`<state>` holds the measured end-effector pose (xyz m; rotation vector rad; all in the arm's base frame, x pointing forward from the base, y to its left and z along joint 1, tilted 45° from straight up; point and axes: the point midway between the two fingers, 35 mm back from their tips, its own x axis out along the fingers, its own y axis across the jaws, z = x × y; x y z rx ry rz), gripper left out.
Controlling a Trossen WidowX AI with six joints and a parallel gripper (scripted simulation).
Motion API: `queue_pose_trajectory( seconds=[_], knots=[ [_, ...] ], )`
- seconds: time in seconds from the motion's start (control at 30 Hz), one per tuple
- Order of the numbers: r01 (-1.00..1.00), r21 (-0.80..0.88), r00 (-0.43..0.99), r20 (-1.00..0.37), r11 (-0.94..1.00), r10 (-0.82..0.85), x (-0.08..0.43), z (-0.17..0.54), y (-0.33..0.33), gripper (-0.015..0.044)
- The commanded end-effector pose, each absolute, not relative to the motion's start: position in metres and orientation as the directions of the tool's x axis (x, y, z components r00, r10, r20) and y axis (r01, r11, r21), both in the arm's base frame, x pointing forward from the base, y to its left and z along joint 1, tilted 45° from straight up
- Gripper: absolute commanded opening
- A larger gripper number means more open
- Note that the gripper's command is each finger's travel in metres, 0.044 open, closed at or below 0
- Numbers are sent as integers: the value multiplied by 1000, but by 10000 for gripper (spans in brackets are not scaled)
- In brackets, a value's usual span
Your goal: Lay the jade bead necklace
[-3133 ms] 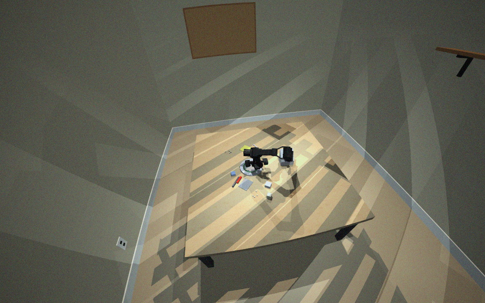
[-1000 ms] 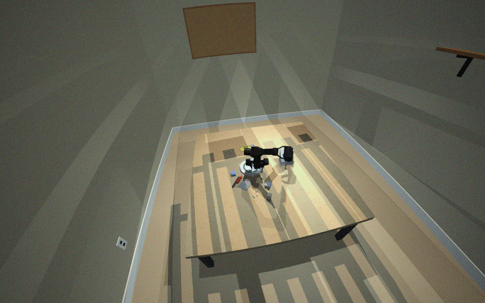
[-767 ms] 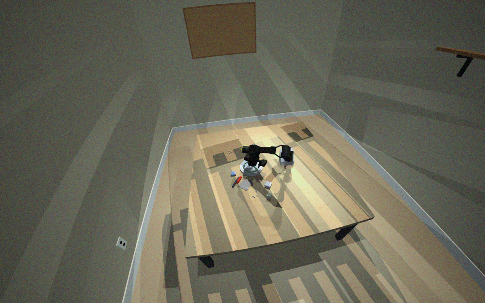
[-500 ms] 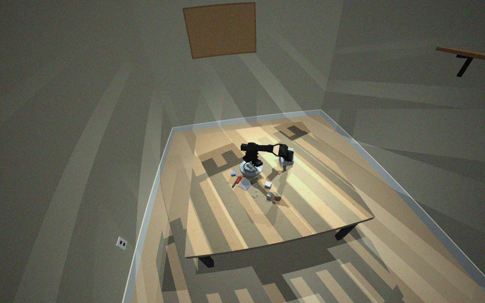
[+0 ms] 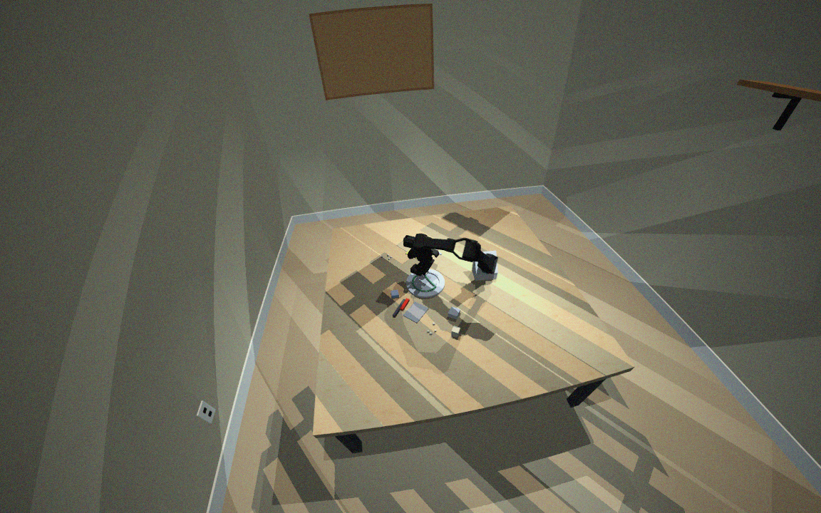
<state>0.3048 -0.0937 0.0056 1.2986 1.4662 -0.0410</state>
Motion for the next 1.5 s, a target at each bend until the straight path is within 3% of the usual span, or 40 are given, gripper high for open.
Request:
queue_pose_trajectory(
  seconds=[0.0, 1.47],
  knots=[
    [965, 260, 208, -713, -23, 670, 305, -14, -117, 120],
    [965, 261, 209, -711, -24, 671, 313, -42, -90, 120]
  ],
)
